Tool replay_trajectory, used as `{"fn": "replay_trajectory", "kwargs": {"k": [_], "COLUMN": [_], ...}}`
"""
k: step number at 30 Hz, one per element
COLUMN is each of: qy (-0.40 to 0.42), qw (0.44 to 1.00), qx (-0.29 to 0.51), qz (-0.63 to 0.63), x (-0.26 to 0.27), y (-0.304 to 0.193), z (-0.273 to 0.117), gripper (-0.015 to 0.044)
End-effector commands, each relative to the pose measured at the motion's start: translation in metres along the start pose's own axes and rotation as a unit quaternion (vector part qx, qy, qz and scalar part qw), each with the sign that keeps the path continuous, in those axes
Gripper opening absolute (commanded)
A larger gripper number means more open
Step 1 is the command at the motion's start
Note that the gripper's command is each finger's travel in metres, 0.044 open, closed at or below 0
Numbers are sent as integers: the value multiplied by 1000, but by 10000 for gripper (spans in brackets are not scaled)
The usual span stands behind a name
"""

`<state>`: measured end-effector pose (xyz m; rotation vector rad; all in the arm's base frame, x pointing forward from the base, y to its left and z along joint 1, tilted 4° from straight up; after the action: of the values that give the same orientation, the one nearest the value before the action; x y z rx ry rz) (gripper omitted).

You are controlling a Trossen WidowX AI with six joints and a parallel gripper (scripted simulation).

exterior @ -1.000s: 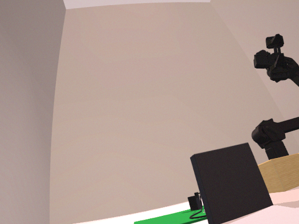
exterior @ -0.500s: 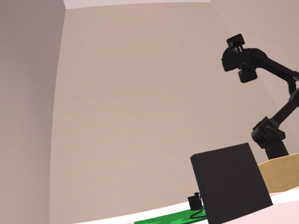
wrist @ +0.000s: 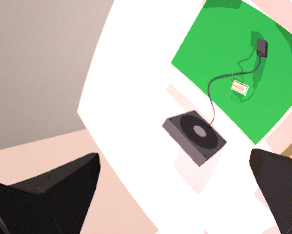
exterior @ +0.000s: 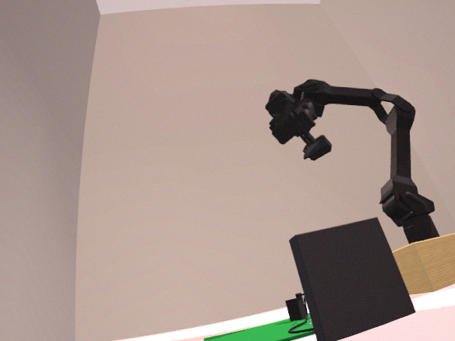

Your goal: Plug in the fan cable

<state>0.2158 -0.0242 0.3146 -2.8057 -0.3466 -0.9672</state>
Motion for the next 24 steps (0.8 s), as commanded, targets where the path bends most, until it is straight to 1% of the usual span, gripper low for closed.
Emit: {"fn": "replay_trajectory", "kwargs": {"k": [1,10,12,17,19,24], "qy": [-106,-313,-341,-345,-345,-345], "qw": [994,947,937,936,936,936], "qx": [-27,-62,-62,-62,-62,-62], "qz": [22,39,36,35,35,35], "x": [-3,-43,-50,-51,-56,-90], "y": [43,112,118,119,121,127], "z": [49,143,154,156,162,205], "gripper": [440,440,440,440,440,440]}}
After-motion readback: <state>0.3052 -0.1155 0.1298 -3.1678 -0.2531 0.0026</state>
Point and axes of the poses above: the point midway between the two fingers, 35 mm back from their tips, its own z axis out along the fingers, its own x axis across the jaws, y = z × x, the point moved 3 cm from there along -z, back along the fingers, and after that the axes turned 10 degrees about z, right-handed, at the moved point
